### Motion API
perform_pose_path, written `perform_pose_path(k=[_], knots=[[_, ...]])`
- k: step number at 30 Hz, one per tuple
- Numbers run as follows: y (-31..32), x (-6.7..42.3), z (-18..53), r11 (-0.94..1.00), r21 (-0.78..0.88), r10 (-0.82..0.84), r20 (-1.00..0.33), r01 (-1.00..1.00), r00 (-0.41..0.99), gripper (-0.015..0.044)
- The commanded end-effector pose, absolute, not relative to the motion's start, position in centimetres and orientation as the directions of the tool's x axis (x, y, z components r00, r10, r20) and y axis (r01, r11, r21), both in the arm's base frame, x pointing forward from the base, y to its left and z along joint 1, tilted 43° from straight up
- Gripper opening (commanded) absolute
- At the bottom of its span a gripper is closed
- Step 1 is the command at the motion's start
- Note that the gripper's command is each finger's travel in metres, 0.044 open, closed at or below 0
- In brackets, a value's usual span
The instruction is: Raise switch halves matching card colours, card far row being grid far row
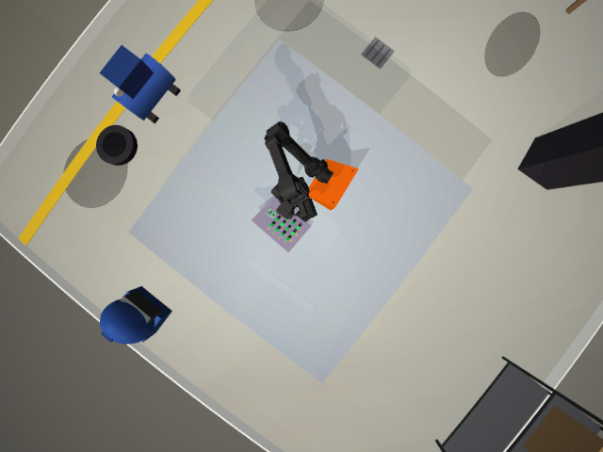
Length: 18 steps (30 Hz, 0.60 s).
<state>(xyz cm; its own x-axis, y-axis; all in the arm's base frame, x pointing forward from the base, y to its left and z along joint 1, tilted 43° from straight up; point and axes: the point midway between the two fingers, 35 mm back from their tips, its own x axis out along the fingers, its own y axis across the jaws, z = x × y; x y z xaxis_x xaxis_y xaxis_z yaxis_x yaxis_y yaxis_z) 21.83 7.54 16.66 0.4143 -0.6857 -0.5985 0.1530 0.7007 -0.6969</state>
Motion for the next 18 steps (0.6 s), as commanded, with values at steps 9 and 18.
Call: perform_pose_path(k=[9,18], knots=[[3.8,30.1,12.3,0.734,-0.659,-0.652,-0.618,0.162,0.439,0.0164],[1.4,32.0,10.2,0.733,-0.660,-0.658,-0.626,0.165,0.418,0.0000]])
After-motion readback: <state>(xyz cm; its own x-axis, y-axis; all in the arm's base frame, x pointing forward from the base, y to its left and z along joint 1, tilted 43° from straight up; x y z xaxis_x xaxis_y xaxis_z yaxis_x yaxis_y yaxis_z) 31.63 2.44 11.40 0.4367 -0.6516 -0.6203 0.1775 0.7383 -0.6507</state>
